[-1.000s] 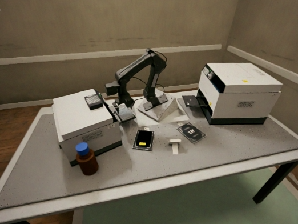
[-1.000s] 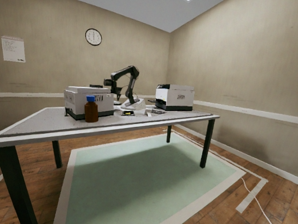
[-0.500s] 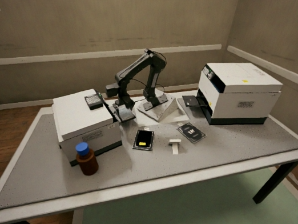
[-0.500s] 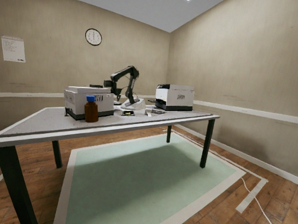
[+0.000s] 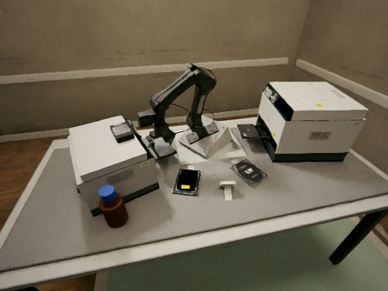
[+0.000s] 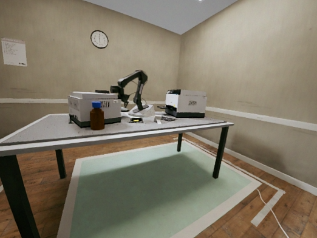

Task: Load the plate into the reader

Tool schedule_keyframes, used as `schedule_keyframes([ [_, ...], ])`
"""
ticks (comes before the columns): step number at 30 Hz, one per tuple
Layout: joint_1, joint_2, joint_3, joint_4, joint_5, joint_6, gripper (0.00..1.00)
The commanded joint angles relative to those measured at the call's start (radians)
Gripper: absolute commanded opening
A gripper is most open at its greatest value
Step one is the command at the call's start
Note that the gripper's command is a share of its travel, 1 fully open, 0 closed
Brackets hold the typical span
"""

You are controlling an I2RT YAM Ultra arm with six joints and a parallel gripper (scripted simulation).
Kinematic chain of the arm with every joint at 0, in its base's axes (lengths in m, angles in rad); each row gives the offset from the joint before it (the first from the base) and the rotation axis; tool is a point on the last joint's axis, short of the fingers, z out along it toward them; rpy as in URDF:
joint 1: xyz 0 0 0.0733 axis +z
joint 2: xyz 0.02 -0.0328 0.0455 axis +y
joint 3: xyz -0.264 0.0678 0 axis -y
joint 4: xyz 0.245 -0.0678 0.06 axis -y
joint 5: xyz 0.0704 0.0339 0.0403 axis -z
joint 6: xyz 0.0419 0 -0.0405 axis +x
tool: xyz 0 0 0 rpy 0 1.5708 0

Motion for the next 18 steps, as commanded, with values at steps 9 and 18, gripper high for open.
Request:
schedule_keyframes([
  [9, 0.009, 0.018, -0.032, 0.03, 0.004, 0.016, 1.0],
  [18, 0.009, 0.018, -0.031, 0.02, 0.004, 0.016, 1.0],
])
